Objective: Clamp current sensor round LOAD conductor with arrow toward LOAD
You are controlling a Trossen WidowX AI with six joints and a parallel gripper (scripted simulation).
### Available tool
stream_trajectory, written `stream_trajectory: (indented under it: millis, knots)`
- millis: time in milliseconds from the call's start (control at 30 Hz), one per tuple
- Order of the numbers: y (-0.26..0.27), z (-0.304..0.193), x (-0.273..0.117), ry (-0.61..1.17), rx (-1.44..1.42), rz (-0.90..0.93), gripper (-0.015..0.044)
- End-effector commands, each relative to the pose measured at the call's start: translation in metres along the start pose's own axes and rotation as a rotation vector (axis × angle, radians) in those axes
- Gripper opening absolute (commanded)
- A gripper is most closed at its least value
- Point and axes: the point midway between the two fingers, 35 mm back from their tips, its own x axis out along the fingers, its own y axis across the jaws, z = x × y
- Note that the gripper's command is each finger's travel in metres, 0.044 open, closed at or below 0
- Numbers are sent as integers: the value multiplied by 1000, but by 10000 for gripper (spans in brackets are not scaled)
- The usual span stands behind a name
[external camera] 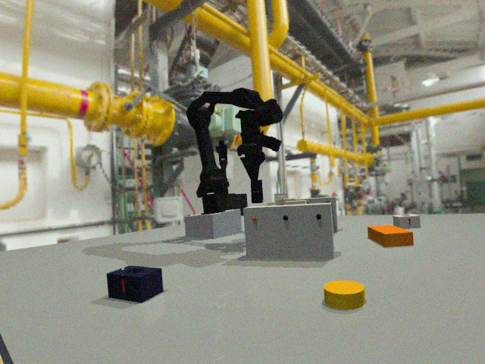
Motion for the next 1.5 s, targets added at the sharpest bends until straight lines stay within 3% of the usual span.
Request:
stream_trajectory:
  millis: [0, 1067, 1467]
  knots:
    - [-2, 6, 0, 7, -152, 0, 0]
    - [-12, 56, 9, 3, -1338, 1, 0]
    - [-12, 58, 16, 3, -1363, 1, 0]
